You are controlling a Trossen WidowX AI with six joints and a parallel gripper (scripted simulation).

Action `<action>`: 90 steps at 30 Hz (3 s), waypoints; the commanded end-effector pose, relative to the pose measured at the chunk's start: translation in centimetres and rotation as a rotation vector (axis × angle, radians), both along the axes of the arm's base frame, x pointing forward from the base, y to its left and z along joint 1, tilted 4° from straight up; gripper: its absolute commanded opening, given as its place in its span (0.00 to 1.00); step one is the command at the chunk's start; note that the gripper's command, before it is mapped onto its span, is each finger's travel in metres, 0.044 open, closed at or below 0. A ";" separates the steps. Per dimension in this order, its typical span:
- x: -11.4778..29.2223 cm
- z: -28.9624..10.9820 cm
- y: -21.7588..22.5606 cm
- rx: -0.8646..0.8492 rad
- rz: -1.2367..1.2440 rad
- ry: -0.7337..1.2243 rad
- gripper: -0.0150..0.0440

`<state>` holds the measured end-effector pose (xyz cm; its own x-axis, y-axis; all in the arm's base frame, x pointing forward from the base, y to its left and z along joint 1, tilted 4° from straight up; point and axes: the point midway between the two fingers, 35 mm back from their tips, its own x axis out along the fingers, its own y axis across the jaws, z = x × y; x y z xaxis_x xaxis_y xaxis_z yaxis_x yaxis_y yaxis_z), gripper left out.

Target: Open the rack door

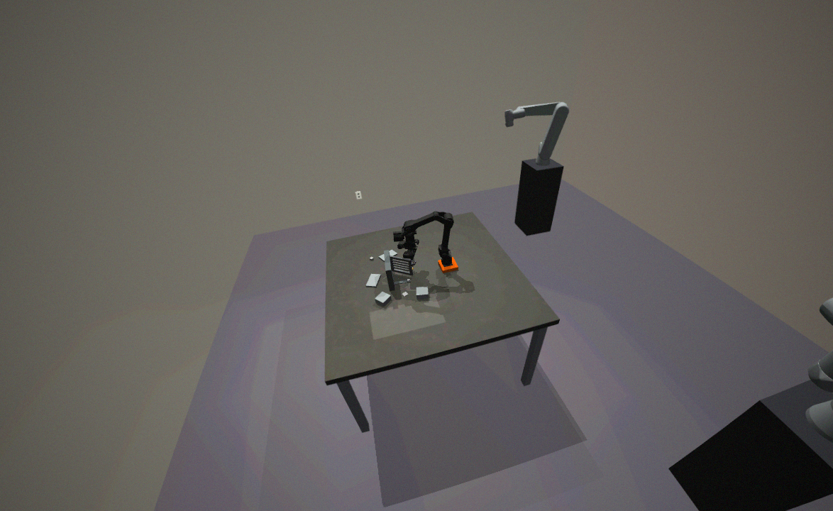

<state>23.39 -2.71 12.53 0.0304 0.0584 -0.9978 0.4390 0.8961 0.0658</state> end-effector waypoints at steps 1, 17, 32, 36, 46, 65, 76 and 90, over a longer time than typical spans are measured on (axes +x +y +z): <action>0.0 -0.1 -0.6 -0.002 0.061 -0.010 0.29; -0.3 -0.3 -3.6 -0.012 0.267 -0.021 0.29; -0.1 -0.4 -6.5 -0.021 0.468 -0.032 0.29; 0.1 -0.5 -7.3 -0.023 0.522 -0.035 0.29; 0.3 -0.5 -8.0 -0.025 0.569 -0.037 0.29; 0.3 -0.4 -8.0 -0.025 0.569 -0.037 0.75; 0.3 0.9 -8.2 -0.026 0.569 -0.037 0.75; 0.3 2.7 -8.3 -0.026 0.569 -0.037 0.75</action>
